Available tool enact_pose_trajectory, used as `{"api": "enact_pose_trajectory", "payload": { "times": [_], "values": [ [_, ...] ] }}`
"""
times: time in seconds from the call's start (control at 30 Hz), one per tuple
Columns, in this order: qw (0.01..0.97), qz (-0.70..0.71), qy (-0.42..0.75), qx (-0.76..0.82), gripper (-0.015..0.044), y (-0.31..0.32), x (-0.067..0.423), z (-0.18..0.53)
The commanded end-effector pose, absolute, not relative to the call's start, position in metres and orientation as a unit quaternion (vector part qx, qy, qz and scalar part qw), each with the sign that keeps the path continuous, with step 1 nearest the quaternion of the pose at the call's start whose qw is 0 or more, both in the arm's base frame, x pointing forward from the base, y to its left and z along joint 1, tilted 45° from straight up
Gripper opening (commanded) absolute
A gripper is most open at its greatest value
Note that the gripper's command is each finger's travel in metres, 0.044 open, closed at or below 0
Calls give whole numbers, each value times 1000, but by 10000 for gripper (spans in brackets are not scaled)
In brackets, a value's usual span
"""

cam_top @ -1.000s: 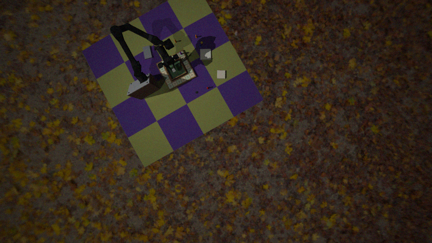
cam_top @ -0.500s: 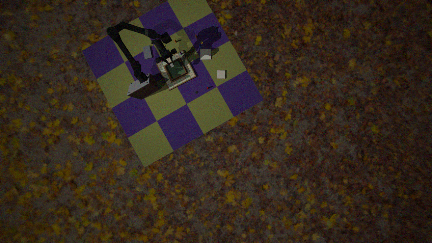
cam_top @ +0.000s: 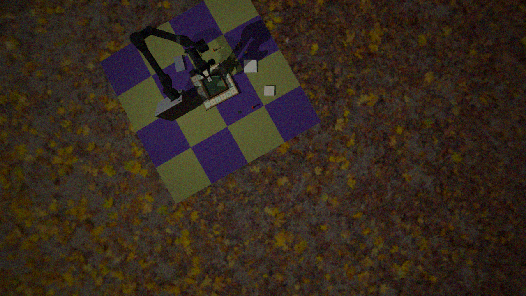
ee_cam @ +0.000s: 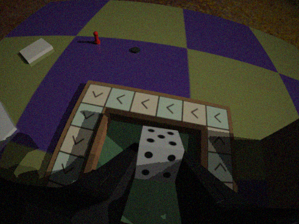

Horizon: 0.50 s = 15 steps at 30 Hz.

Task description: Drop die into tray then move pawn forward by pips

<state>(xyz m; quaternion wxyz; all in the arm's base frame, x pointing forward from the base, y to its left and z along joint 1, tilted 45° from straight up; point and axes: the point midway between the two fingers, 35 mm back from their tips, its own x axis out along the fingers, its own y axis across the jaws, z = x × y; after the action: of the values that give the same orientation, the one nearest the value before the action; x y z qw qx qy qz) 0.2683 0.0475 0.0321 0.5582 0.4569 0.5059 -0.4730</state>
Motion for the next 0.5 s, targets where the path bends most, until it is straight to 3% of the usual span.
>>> {"api": "enact_pose_trajectory", "payload": {
  "times": [0.0,0.4,0.47],
  "values": [
    [558,-473,506,457,105,48,268,32],
    [561,-474,505,454,420,19,272,61],
    [540,-463,532,459,440,21,270,53]
  ]
}}
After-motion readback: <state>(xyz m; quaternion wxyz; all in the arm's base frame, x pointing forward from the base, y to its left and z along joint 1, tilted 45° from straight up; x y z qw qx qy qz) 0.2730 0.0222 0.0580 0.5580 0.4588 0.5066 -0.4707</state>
